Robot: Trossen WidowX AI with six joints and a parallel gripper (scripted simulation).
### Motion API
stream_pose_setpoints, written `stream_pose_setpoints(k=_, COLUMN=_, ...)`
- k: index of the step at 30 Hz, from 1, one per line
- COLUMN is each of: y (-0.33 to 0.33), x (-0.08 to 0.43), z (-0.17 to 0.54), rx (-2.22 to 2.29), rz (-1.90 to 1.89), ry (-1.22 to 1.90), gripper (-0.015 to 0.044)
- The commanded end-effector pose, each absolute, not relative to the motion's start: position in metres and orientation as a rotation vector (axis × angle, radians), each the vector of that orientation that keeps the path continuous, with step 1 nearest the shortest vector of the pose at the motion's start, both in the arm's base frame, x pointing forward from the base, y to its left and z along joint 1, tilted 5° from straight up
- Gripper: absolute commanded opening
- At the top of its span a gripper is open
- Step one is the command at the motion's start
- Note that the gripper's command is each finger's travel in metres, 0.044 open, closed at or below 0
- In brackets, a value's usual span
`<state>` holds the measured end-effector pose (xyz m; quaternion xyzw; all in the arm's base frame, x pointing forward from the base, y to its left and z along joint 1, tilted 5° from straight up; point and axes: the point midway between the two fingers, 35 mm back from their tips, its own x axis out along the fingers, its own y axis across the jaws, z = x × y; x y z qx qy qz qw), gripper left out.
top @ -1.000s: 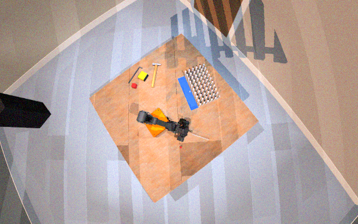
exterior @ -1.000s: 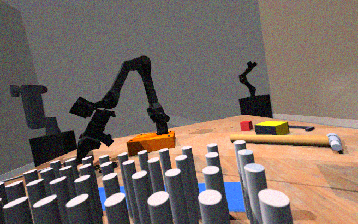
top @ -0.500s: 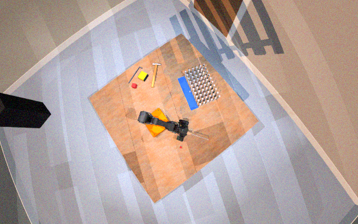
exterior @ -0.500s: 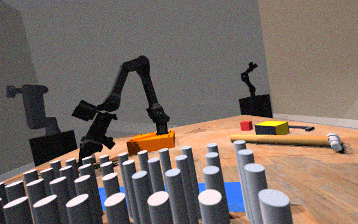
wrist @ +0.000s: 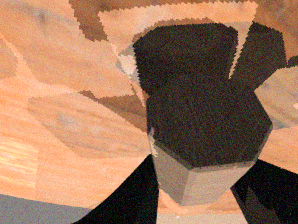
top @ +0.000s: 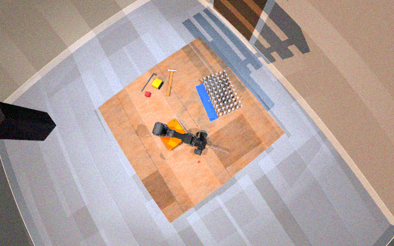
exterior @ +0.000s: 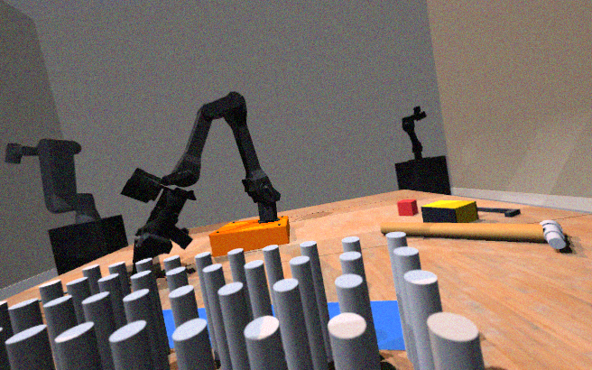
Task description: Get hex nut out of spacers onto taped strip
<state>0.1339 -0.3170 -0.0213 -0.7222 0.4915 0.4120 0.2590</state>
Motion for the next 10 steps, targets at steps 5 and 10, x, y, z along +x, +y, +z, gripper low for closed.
stream_pose_setpoints(k=5, y=-0.3175, x=0.1342, z=-0.0207, rx=-1.959, rz=1.115, ry=1.333, gripper=0.0315)
stream_pose_setpoints(k=10, y=-0.3175, x=0.1342, z=-0.0207, rx=-1.959, rz=1.115, ry=1.333, gripper=0.0440)
